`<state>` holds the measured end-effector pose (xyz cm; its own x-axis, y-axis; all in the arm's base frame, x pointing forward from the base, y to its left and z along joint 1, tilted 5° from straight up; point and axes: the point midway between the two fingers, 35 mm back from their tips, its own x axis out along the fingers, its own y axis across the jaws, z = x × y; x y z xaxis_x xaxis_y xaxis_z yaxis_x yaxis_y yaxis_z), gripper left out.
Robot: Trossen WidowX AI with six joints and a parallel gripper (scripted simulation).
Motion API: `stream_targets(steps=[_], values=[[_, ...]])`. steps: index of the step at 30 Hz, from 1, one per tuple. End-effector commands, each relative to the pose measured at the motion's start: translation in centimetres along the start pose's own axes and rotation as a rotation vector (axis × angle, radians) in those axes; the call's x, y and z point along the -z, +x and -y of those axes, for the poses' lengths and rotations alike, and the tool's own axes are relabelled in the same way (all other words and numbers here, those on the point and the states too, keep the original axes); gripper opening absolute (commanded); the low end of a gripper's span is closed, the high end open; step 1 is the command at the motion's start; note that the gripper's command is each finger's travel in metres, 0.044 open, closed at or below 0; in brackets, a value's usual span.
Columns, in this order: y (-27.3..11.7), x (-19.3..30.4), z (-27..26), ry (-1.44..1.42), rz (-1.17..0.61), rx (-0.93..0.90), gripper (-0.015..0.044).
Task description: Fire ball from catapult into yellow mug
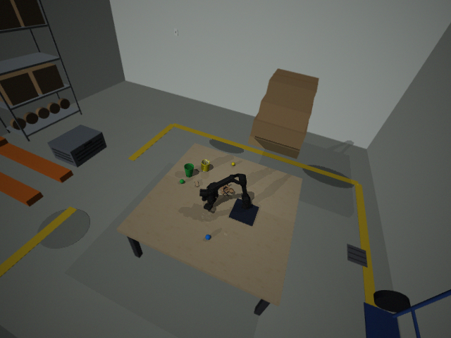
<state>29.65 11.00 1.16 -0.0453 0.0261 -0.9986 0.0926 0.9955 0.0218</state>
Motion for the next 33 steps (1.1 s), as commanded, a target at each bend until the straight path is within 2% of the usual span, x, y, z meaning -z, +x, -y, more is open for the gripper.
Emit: stream_targets(steps=[1, 7, 11, 33], values=[[0.1, 0.1, 0.0, 0.003, -0.003, -0.003, 0.0136], [0.1, 0.1, 0.0, 0.003, -0.003, -0.003, 0.0096], [-0.6, -0.1, -0.1, 0.003, -0.003, -0.003, 0.0], [-12.4, -0.3, 0.2, 0.003, -0.002, -0.002, 0.0]])
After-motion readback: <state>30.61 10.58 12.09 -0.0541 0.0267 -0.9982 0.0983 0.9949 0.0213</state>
